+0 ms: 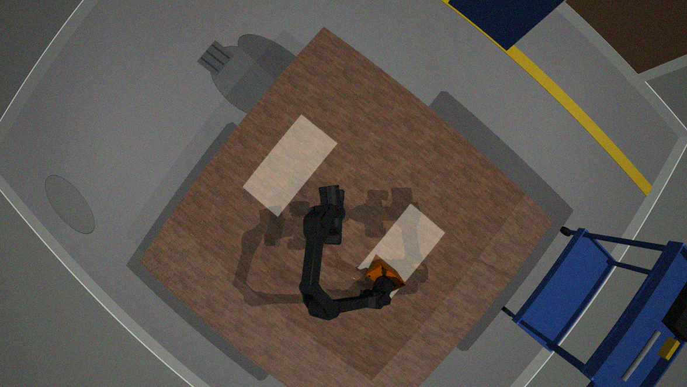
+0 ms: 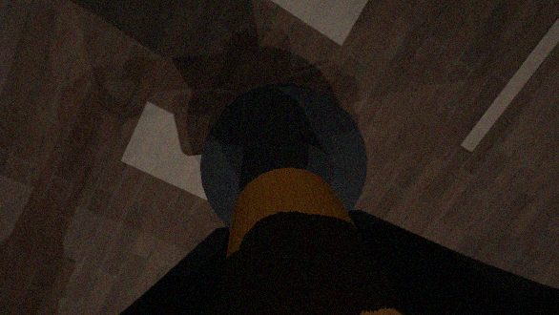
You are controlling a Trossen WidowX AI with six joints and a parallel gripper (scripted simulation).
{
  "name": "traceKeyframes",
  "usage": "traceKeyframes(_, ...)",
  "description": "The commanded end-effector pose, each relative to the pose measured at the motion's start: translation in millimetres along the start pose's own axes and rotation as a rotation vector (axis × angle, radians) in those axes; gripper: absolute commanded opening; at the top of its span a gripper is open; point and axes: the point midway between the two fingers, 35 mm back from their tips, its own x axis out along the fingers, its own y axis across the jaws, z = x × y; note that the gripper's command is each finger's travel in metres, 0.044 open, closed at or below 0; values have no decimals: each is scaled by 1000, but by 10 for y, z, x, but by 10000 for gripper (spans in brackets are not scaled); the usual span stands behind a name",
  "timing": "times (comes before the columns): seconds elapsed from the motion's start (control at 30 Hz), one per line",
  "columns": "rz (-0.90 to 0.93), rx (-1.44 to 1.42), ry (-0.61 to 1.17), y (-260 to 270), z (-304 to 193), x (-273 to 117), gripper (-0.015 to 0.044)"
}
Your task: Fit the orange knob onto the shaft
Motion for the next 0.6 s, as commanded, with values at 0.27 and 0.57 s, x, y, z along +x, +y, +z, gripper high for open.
traceKeyframes(0.27,-4,-32,2,-61,31,-13,0)
traceKeyframes(0.57,-4,-32,2,-61,52,-14,0)
